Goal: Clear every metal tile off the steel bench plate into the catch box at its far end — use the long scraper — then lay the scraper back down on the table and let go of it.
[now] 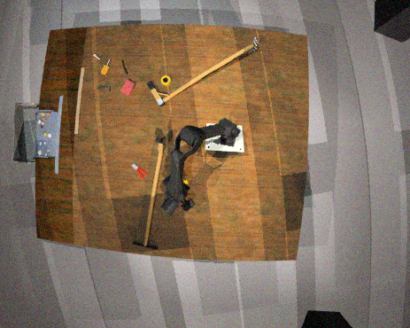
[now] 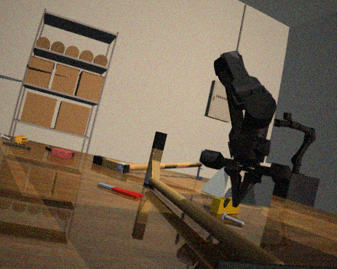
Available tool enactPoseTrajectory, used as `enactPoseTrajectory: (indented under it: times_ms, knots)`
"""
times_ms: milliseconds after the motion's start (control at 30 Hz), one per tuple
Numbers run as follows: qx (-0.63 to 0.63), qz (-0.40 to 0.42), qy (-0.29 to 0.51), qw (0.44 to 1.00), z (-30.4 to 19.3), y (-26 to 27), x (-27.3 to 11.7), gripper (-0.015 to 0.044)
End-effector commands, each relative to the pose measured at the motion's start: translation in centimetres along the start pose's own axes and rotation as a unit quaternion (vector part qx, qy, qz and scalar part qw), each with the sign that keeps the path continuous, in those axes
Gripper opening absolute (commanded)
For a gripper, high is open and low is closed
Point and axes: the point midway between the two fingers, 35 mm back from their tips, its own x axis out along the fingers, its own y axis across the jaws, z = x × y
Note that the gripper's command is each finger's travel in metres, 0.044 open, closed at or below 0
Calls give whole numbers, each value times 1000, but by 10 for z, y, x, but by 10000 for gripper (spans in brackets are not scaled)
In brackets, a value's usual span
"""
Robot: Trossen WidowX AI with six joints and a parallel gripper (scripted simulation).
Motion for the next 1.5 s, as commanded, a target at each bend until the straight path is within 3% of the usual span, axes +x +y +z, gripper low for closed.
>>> enactPoseTrajectory:
  times_ms: [0, 1467]
  knots:
    - [3, 3, 0, 1000, -6, 3, -2, 0]
    - [1, 6, 3, 1000, -73, 33, -16, 0]
